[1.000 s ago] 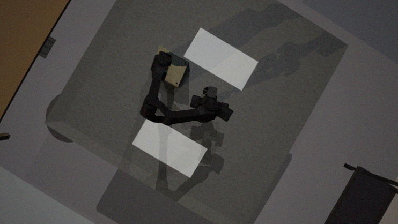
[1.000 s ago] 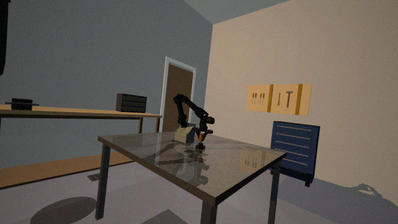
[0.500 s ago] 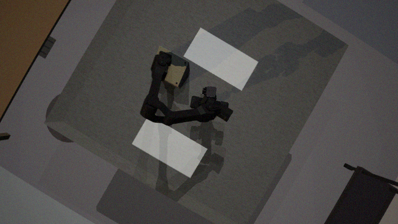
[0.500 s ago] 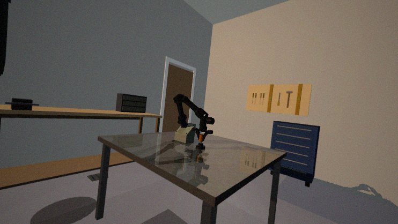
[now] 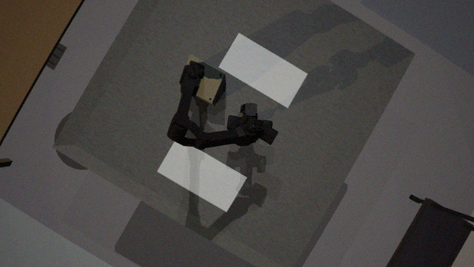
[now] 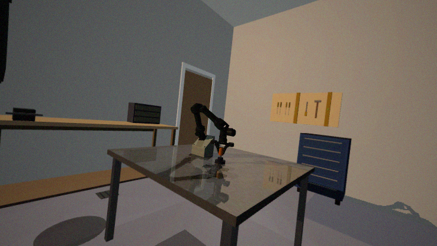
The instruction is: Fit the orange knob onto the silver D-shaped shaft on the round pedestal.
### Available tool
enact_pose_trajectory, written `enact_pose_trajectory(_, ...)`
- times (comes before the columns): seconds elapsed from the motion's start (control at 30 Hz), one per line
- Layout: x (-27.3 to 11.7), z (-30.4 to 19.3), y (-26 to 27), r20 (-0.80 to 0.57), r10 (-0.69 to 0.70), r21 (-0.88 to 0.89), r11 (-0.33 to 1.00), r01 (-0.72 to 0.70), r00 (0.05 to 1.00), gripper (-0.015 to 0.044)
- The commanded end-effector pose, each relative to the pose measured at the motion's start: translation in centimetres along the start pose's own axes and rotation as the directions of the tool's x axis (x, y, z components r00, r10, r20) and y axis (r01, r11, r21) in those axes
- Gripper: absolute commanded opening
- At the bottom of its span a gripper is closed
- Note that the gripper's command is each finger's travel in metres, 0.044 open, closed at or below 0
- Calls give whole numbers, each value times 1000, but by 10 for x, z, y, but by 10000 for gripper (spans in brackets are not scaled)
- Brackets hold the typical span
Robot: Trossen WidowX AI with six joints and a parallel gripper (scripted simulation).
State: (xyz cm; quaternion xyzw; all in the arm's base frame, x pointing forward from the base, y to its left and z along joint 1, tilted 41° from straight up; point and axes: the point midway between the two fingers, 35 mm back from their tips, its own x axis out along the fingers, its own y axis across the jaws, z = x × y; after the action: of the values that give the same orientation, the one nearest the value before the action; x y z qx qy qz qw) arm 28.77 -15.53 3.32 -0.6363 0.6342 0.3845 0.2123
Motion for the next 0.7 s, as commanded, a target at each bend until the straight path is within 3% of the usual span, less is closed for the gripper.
enact_pose_trajectory(0.0, -1, -1, -2, -1, -3, -100, 995, 3, 1000, 0)
enact_pose_trajectory(0.67, 3, 0, 0, -1, -3, -159, 987, 3, 1000, 0)
